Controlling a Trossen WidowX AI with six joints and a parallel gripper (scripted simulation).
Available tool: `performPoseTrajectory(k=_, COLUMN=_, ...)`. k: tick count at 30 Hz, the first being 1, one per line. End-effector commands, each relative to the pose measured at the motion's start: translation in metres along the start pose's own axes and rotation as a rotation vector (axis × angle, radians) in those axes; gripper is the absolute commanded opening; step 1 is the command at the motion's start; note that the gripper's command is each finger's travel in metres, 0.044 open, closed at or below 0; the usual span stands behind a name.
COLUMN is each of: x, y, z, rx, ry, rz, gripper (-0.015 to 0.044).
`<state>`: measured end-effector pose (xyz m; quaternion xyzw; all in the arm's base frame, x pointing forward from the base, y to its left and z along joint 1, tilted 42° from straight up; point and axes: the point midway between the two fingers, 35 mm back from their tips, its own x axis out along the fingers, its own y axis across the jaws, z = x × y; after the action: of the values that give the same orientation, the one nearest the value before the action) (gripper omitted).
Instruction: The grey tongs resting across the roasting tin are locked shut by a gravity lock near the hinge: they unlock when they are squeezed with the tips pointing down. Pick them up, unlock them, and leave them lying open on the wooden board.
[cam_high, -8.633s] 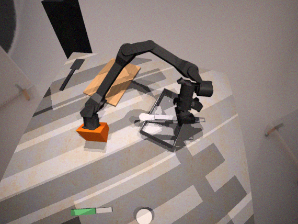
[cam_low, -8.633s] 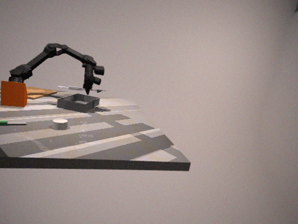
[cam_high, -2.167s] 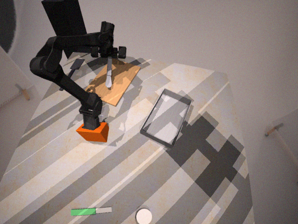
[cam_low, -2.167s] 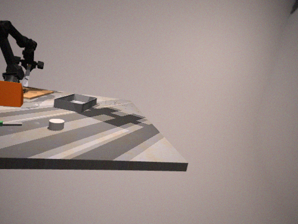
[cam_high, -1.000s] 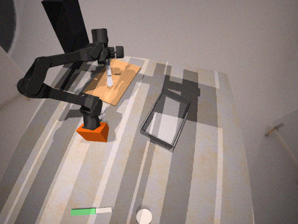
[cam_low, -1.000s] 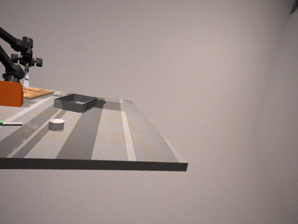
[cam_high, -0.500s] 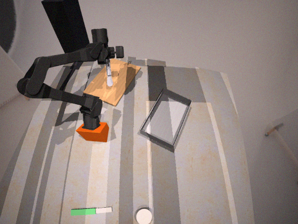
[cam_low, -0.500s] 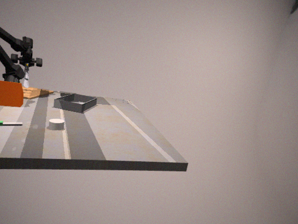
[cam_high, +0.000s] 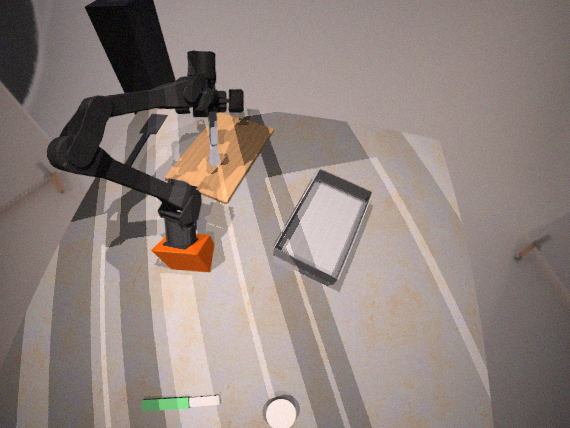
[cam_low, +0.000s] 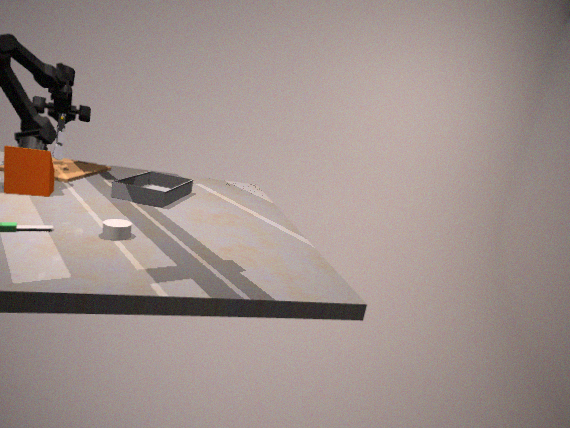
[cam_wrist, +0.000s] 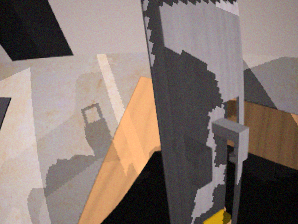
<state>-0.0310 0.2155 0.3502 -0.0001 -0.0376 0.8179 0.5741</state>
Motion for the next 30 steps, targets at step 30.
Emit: performPoseTrajectory(k=30, x=0.047, y=-0.005, z=-0.022, rx=0.043, ry=0.563, rz=-0.033, gripper=-0.0150)
